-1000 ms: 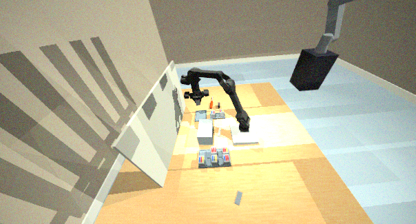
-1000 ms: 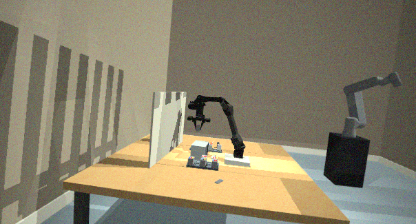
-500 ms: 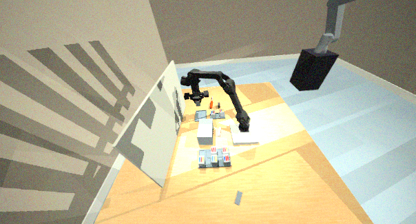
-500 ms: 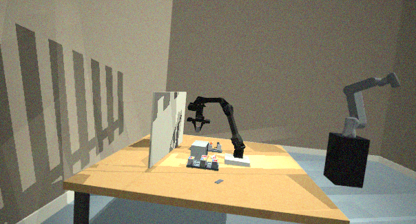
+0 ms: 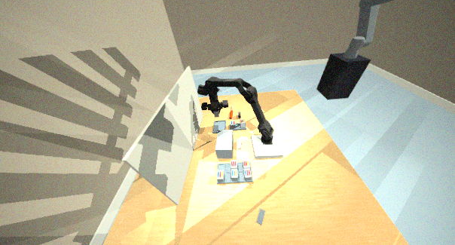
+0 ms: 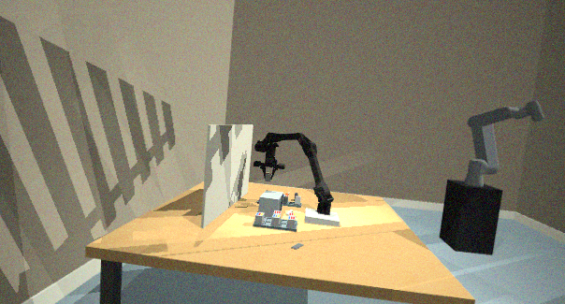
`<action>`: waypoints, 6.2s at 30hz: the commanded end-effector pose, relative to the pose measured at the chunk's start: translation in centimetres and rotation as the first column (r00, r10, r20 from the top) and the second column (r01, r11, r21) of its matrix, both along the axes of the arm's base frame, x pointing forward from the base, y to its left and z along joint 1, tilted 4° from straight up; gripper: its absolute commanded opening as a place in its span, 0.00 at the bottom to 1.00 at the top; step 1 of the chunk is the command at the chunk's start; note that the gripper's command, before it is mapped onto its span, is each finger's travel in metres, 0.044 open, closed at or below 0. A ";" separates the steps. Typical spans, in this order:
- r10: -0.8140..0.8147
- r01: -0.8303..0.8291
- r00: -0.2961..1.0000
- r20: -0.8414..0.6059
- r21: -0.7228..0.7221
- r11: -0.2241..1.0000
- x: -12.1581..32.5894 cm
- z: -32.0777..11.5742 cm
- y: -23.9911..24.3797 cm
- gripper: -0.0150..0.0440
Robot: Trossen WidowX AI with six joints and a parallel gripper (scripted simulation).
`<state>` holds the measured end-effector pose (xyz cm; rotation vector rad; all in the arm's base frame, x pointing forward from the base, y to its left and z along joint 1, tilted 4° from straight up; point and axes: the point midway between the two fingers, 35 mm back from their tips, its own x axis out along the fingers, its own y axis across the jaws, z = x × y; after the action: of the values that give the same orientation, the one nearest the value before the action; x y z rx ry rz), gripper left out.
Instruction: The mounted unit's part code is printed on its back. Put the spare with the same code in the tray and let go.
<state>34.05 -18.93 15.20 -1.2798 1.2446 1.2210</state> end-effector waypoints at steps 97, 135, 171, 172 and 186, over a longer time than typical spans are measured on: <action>0.004 -0.004 1.000 -0.002 -0.006 1.000 0.0 -6.9 -0.6 0.25; 0.004 -0.004 1.000 -0.002 -0.005 1.000 -0.4 -9.5 -0.5 0.25; 0.000 0.000 1.000 -0.001 0.000 1.000 -0.7 -11.1 -0.4 0.61; 0.000 0.000 1.000 -0.001 0.000 1.000 -0.7 -11.1 -0.4 0.65; 0.003 -0.003 1.000 -0.001 -0.003 1.000 -0.3 -4.3 -0.1 1.00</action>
<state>33.26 -19.10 6.19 -1.2582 1.2516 1.2539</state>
